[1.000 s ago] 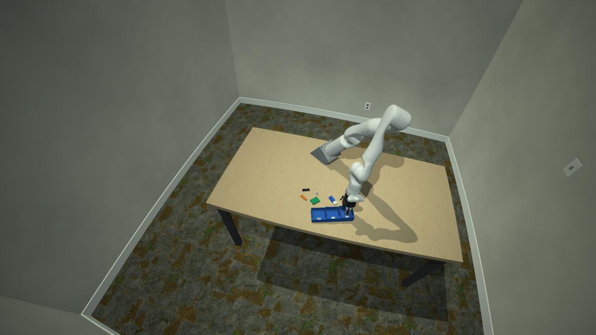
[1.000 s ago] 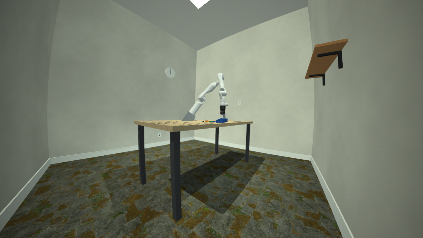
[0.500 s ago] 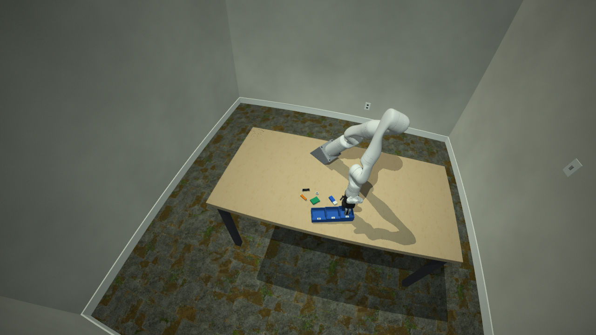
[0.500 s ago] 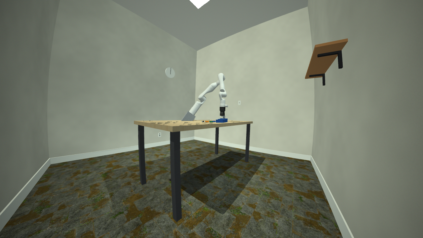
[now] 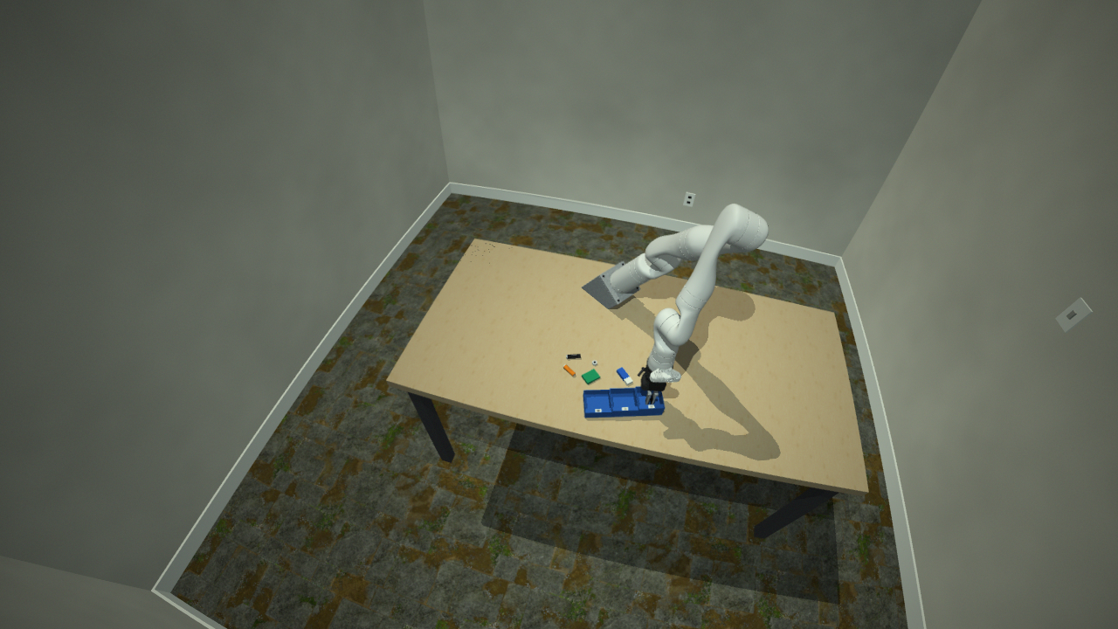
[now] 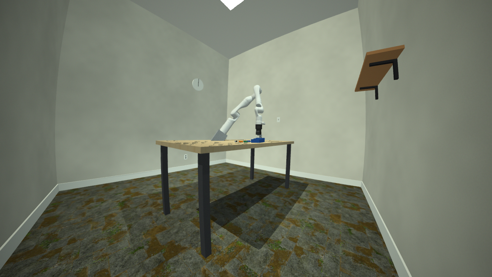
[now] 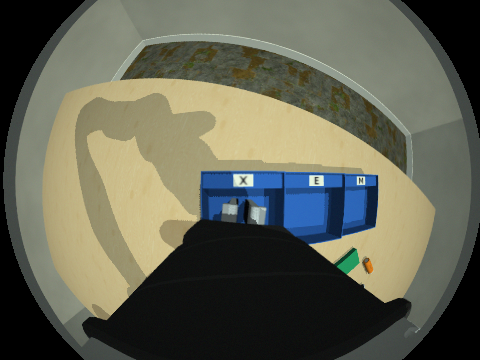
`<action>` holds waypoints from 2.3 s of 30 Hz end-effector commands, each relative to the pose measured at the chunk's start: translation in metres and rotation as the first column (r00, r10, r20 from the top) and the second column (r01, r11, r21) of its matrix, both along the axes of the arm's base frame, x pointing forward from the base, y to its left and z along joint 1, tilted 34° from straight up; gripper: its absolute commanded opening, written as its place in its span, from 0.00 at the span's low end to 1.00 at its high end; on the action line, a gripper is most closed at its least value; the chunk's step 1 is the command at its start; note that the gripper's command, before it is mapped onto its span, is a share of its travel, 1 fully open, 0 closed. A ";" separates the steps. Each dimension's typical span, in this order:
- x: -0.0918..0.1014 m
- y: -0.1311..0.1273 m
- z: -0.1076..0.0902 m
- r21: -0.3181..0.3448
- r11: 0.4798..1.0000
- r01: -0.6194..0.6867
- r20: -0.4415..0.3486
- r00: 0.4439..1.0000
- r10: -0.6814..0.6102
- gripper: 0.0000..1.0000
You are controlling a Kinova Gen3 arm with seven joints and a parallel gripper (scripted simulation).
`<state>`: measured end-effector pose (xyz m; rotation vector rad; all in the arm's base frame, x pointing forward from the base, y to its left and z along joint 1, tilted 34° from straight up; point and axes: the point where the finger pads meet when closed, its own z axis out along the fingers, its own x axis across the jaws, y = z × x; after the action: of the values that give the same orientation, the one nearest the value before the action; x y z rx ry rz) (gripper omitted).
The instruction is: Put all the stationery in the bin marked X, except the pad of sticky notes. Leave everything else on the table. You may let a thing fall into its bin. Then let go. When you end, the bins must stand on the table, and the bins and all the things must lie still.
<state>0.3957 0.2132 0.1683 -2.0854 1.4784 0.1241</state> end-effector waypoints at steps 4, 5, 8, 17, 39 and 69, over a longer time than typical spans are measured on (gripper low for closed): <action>0.000 0.000 0.000 0.000 1.000 0.001 0.001 1.000 -0.001 0.31; 0.000 0.000 0.000 0.000 1.000 0.001 0.001 1.000 -0.001 0.31; 0.000 0.000 0.000 0.000 1.000 0.001 0.001 1.000 -0.001 0.31; 0.000 0.000 0.000 0.000 1.000 0.001 0.001 1.000 -0.001 0.31; -0.004 -0.008 0.014 0.000 1.000 0.001 0.001 1.000 -0.001 0.31; -0.020 -0.042 0.071 0.000 1.000 0.001 0.001 1.000 -0.001 0.31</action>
<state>0.3725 0.1796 0.2213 -2.0981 1.4807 0.1525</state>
